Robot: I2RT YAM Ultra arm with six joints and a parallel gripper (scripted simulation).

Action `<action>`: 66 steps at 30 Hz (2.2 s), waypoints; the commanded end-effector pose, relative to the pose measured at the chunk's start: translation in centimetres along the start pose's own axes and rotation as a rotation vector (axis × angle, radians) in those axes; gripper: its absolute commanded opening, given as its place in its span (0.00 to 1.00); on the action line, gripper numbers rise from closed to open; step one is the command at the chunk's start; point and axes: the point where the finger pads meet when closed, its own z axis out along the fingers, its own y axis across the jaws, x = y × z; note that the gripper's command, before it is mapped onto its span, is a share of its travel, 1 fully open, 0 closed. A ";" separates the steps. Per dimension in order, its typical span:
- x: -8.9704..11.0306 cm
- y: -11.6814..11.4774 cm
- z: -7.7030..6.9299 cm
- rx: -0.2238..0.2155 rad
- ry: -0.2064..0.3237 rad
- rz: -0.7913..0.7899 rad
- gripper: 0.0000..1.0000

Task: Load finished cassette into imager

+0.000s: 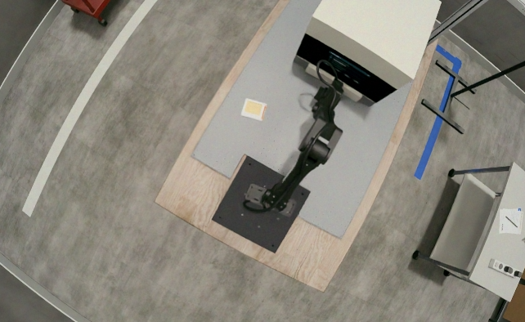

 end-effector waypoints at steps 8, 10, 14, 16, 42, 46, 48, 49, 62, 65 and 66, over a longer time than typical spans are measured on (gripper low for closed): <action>-3.6 -0.7 -1.0 0.015 -0.079 0.003 0.00; -3.6 -0.7 -1.0 0.015 -0.079 0.003 0.00; -3.6 -0.7 -1.0 0.015 -0.079 0.003 0.00; -3.6 -0.7 -1.0 0.015 -0.079 0.003 0.00; -3.6 -0.7 -1.0 0.015 -0.079 0.003 0.00; -3.6 -0.7 -1.0 0.015 -0.079 0.003 0.00; -3.6 -0.7 -1.0 0.015 -0.079 0.003 0.00; -3.6 -0.7 -1.0 0.015 -0.079 0.003 0.00; -0.6 -0.6 -1.5 0.013 -0.021 0.001 0.00; -0.6 -0.6 -1.5 0.013 -0.021 0.001 0.00; -0.6 -0.6 -1.5 0.013 -0.021 0.001 0.00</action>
